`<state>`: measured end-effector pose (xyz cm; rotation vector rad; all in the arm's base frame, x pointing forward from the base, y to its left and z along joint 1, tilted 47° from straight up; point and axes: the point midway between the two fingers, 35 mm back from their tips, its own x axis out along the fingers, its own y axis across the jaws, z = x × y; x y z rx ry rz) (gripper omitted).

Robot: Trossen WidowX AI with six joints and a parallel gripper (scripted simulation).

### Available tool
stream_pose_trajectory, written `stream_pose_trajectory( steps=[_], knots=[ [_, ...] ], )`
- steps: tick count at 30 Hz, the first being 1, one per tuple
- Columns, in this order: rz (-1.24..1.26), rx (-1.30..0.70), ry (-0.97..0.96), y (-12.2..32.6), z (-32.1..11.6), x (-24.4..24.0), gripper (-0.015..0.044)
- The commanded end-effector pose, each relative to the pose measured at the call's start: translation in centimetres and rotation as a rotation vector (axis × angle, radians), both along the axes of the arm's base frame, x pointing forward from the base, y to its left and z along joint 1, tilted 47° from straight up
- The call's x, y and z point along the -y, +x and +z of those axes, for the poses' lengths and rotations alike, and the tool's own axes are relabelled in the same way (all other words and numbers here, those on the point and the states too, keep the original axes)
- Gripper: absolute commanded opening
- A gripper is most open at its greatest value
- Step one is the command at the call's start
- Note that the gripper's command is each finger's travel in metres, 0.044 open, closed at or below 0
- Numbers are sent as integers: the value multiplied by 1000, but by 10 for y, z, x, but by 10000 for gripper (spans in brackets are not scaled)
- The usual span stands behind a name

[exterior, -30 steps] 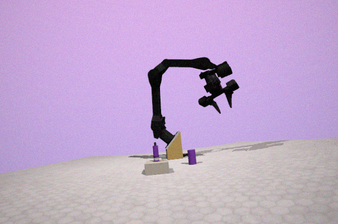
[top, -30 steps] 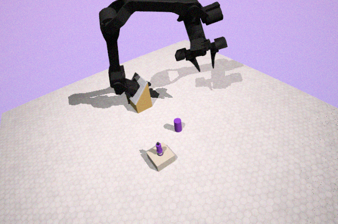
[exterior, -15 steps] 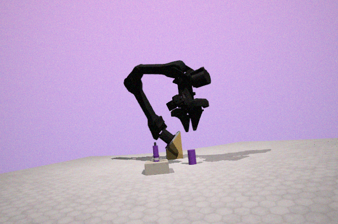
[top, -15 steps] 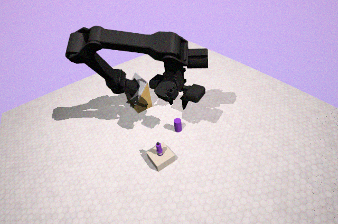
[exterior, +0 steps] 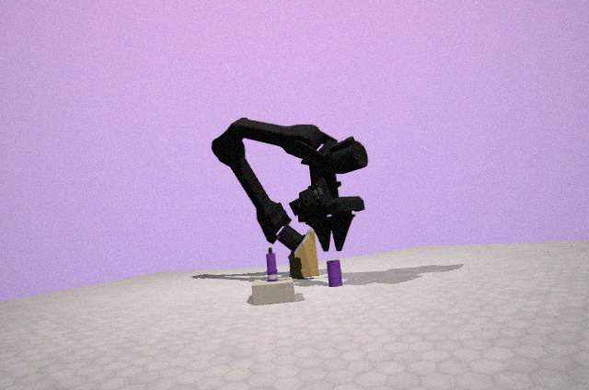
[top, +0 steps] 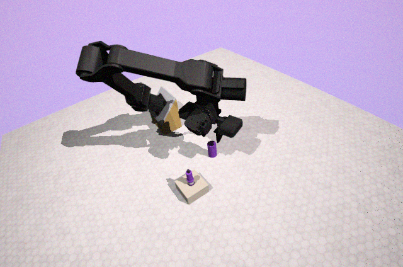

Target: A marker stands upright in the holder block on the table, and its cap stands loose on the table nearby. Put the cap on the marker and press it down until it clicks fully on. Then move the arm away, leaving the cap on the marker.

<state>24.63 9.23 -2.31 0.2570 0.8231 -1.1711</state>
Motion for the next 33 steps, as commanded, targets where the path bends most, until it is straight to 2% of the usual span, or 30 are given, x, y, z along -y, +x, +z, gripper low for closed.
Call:
stream_pose_trajectory(
  steps=[1,33],
  knots=[
    [5,-5,-5,0,-3,4,243],
    [5,-3,-8,7,-37,41,243]
  ],
)
